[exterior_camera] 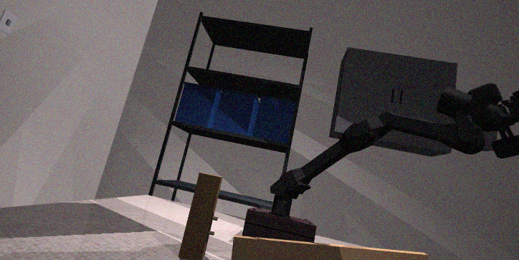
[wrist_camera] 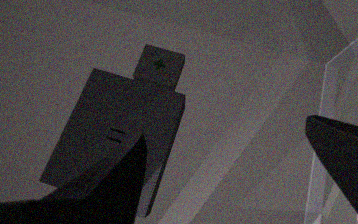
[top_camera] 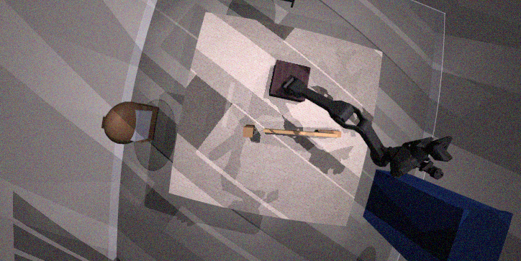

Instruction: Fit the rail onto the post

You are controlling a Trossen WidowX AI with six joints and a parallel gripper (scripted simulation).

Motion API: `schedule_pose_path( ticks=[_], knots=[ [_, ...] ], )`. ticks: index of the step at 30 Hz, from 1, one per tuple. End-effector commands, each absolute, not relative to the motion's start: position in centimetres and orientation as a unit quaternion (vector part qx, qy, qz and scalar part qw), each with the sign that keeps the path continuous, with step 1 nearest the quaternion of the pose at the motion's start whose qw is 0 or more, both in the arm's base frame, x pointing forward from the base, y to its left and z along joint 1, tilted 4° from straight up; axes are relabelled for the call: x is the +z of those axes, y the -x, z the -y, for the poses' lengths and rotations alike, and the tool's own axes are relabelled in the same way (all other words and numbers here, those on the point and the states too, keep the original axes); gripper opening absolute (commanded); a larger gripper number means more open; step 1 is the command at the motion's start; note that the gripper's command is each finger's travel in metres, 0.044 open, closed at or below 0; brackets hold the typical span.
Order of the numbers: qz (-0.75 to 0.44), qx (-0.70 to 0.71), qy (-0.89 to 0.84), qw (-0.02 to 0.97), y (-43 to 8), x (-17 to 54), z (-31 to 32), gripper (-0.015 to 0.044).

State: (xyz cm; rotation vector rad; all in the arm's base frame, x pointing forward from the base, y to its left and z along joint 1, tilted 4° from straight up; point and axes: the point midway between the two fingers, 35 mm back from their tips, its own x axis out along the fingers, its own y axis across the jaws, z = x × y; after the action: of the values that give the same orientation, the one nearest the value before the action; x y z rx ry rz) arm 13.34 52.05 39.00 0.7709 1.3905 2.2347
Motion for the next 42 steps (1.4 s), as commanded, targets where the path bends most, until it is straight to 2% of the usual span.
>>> schedule_pose_path(
  ticks=[1, 2, 11, 20, 32, 42],
  knots=[
    [-0.494, 0.799, -0.278, 0.201, -13.5, 39.0, -52.1, 0.0426],
    [-0.487, 0.799, -0.284, 0.208, -14.1, 39.0, -52.1, 0.0440],
    [-0.349, 0.771, -0.359, 0.394, -24.9, 37.5, -51.4, 0.0440],
    [-0.247, 0.681, -0.315, 0.613, -34.6, 32.3, -47.4, 0.0440],
    [-0.219, 0.555, -0.133, 0.791, -41.2, 23.6, -39.5, 0.0440],
    [-0.263, 0.470, 0.094, 0.837, -42.2, 15.5, -30.0, 0.0440]
  ],
)
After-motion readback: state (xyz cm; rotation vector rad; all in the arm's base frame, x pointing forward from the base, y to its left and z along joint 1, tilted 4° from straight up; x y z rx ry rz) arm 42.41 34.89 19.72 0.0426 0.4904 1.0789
